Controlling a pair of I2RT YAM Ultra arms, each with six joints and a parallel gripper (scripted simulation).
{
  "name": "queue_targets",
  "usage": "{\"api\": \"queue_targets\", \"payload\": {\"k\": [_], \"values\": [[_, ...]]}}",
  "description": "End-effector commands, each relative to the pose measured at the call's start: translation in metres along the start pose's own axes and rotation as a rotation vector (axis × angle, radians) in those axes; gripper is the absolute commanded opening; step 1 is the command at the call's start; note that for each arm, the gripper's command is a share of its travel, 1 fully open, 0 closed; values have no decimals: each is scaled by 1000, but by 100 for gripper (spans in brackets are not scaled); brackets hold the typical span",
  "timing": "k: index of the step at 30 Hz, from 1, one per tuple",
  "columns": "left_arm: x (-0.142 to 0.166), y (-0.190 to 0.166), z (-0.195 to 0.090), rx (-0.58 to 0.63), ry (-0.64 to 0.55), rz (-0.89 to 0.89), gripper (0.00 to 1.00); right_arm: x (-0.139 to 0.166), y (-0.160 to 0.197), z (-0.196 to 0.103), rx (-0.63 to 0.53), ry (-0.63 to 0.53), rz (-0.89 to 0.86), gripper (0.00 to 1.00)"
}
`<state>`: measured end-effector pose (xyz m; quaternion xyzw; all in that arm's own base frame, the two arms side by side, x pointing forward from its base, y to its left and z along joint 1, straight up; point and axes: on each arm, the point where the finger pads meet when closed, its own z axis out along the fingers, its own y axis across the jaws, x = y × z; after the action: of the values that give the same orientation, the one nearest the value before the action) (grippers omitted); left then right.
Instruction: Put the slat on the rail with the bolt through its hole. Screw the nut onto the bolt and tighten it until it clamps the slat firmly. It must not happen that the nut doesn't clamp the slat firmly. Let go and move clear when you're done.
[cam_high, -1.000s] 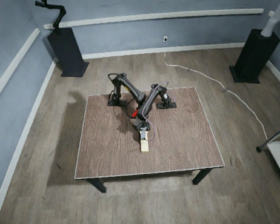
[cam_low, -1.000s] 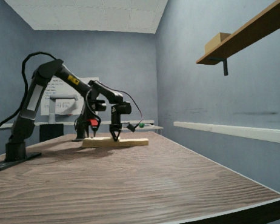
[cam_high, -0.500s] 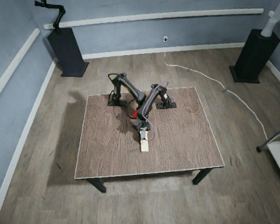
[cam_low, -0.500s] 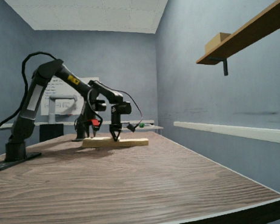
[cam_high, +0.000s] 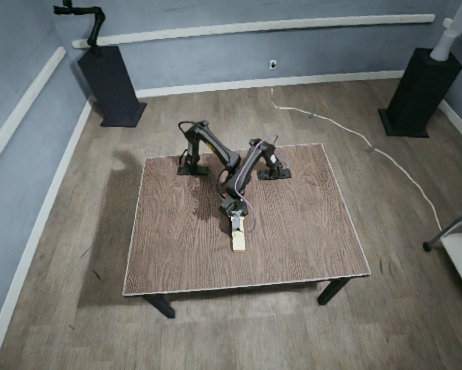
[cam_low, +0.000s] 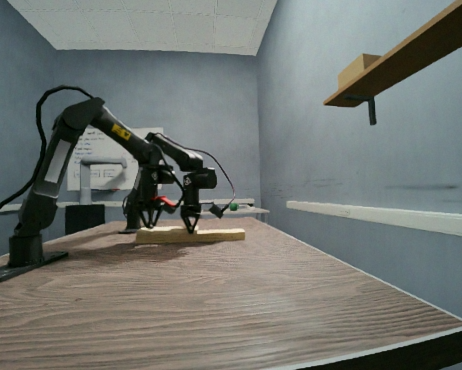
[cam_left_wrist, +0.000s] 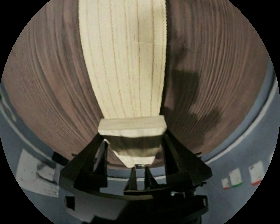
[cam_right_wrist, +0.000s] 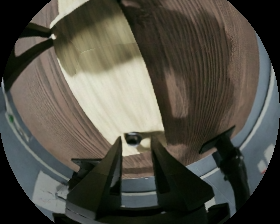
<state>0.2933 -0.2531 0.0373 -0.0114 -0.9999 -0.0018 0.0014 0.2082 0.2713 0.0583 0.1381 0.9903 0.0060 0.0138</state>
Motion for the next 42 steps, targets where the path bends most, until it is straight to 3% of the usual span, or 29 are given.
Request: {"api": "queue_targets", "payload": {"k": [1,9,11,12,26,28,29,42], "values": [[-2,-2,-5,10,-13,0,72,0,3,-6,-8,1,-279,34],[-2,-2,-5,10,-13,0,72,0,3,-6,-8,2,-638,34],[-2,-2,-5,10,-13,0,72,0,3,-6,-8,2,-638,34],[-2,-2,-5,10,-13,0,72,0,3,-6,-8,2,-752,34],[-2,-2,-5,10,-13,0,72,0,4,-8,-9,3,-1376,34],[-2,-2,-5,10,-13,0,72,0,4,-8,-9,3,-1376,34],[-2,-2,-5,10,-13,0,72,0,4,-8,-10,4,-1491,34],[-2,-2,-5,10,-13,0,72,0,5,-9,-13,7,-2070,34]]}}
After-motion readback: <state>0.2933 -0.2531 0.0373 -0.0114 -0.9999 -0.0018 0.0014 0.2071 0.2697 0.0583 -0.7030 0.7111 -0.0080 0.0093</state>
